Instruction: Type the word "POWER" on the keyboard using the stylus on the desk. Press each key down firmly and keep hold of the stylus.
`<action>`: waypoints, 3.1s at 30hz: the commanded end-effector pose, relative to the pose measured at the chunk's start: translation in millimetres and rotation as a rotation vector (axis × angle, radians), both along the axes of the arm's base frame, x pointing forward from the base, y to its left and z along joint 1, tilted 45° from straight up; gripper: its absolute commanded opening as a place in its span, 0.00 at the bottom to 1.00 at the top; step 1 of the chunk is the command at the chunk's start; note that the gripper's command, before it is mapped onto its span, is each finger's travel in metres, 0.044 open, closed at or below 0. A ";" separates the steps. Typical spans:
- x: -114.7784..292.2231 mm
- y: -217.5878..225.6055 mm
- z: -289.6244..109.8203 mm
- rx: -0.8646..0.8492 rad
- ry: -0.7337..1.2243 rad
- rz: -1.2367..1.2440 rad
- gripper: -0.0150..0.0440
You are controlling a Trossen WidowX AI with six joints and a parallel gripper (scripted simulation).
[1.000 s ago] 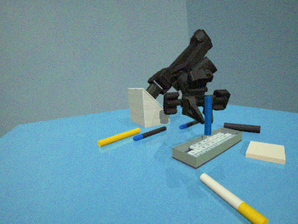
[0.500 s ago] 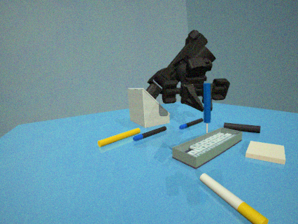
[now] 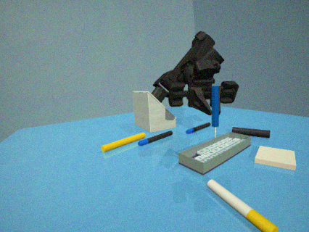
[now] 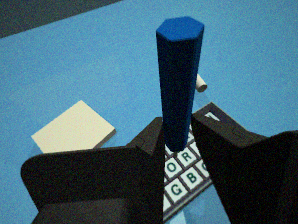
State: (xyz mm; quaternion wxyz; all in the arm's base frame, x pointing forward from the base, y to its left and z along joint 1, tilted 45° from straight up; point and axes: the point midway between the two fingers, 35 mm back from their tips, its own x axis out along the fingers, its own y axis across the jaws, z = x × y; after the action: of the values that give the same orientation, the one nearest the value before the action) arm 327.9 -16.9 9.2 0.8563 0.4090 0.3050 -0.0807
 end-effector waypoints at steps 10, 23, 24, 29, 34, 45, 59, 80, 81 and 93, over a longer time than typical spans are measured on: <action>0.1 26.8 29.9 0.000 -0.003 0.000 0.25; -10.0 54.3 61.0 0.002 -0.010 0.002 0.25; -10.0 54.3 61.0 0.002 -0.010 0.002 0.25; -10.0 54.3 61.0 0.002 -0.010 0.002 0.25; -10.1 57.1 58.1 0.002 -0.010 0.002 0.25; -11.1 68.3 47.0 0.003 -0.010 0.002 0.25; -9.7 71.7 42.8 0.003 -0.009 0.002 0.39; -9.6 76.4 38.0 0.003 -0.009 0.002 0.39; -9.6 76.6 37.8 0.003 -0.009 0.002 0.39; -9.6 78.7 35.6 0.003 -0.009 0.002 0.39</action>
State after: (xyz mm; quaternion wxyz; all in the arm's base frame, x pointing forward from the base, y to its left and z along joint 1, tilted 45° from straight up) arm 318.9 61.7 48.2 0.8586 0.4094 0.2996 -0.0733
